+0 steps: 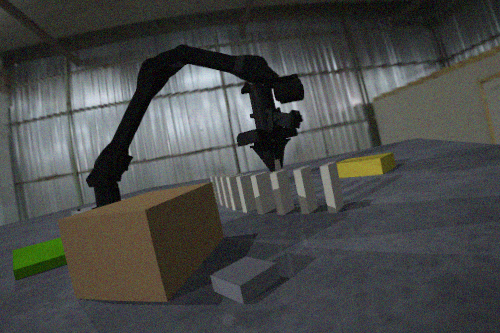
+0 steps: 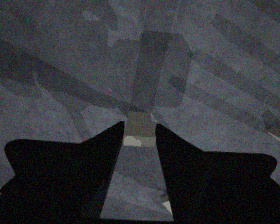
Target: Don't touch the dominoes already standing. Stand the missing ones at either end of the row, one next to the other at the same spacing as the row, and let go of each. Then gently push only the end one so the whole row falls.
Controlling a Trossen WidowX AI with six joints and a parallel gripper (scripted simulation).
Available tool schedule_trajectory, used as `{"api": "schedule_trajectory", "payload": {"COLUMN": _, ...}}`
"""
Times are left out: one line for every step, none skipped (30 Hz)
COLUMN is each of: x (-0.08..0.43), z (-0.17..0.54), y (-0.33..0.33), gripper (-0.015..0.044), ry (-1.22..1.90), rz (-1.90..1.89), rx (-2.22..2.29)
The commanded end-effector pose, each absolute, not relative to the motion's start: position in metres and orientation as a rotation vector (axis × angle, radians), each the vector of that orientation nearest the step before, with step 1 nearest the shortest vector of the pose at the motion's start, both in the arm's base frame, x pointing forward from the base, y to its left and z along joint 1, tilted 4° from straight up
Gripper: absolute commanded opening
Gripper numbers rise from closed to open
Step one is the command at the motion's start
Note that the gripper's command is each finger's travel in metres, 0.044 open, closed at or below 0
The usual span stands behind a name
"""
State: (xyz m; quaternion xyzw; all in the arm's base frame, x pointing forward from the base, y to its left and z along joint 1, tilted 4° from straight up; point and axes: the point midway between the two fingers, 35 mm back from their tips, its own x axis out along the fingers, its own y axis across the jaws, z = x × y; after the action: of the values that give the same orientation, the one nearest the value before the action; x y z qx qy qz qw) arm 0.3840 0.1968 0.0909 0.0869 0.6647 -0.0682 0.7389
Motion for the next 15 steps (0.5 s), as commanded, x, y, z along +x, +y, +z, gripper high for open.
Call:
{"api": "schedule_trajectory", "payload": {"x": 0.384, "z": 0.090, "y": 0.197, "gripper": 0.0107, "ry": 1.460, "rz": -0.148, "rx": 0.192}}
{"api": "schedule_trajectory", "payload": {"x": 0.384, "z": 0.090, "y": 0.197, "gripper": 0.0107, "ry": 1.460, "rz": -0.148, "rx": 0.192}}
{"api": "schedule_trajectory", "payload": {"x": 0.384, "z": 0.090, "y": 0.197, "gripper": 0.0107, "ry": 1.460, "rz": -0.148, "rx": 0.192}}
{"api": "schedule_trajectory", "payload": {"x": 0.384, "z": 0.090, "y": 0.197, "gripper": 0.0107, "ry": 1.460, "rz": -0.148, "rx": 0.192}}
{"api": "schedule_trajectory", "payload": {"x": 0.384, "z": 0.090, "y": 0.197, "gripper": 0.0107, "ry": 1.460, "rz": -0.148, "rx": 0.192}}
{"api": "schedule_trajectory", "payload": {"x": 0.384, "z": 0.090, "y": 0.197, "gripper": 0.0107, "ry": 1.460, "rz": -0.148, "rx": 0.192}}
{"api": "schedule_trajectory", "payload": {"x": 0.384, "z": 0.090, "y": 0.197, "gripper": 0.0107, "ry": 1.460, "rz": -0.148, "rx": 0.192}}
{"api": "schedule_trajectory", "payload": {"x": 0.384, "z": 0.090, "y": 0.197, "gripper": 0.0107, "ry": 1.460, "rz": -0.148, "rx": 0.192}}
{"api": "schedule_trajectory", "payload": {"x": 0.384, "z": 0.092, "y": 0.197, "gripper": 0.0107, "ry": 1.460, "rz": -0.147, "rx": 0.192}}
{"api": "schedule_trajectory", "payload": {"x": 0.385, "z": 0.099, "y": 0.198, "gripper": 0.0107, "ry": 1.459, "rz": -0.147, "rx": 0.193}}
{"api": "schedule_trajectory", "payload": {"x": 0.385, "z": 0.109, "y": 0.198, "gripper": 0.0107, "ry": 1.457, "rz": -0.146, "rx": 0.194}}
{"api": "schedule_trajectory", "payload": {"x": 0.385, "z": 0.122, "y": 0.199, "gripper": 0.0107, "ry": 1.454, "rz": -0.145, "rx": 0.194}}
{"api": "schedule_trajectory", "payload": {"x": 0.384, "z": 0.135, "y": 0.199, "gripper": 0.0107, "ry": 1.452, "rz": -0.143, "rx": 0.195}}
{"api": "schedule_trajectory", "payload": {"x": 0.383, "z": 0.148, "y": 0.199, "gripper": 0.0107, "ry": 1.450, "rz": -0.142, "rx": 0.196}}
{"api": "schedule_trajectory", "payload": {"x": 0.381, "z": 0.160, "y": 0.198, "gripper": 0.0107, "ry": 1.447, "rz": -0.141, "rx": 0.197}}
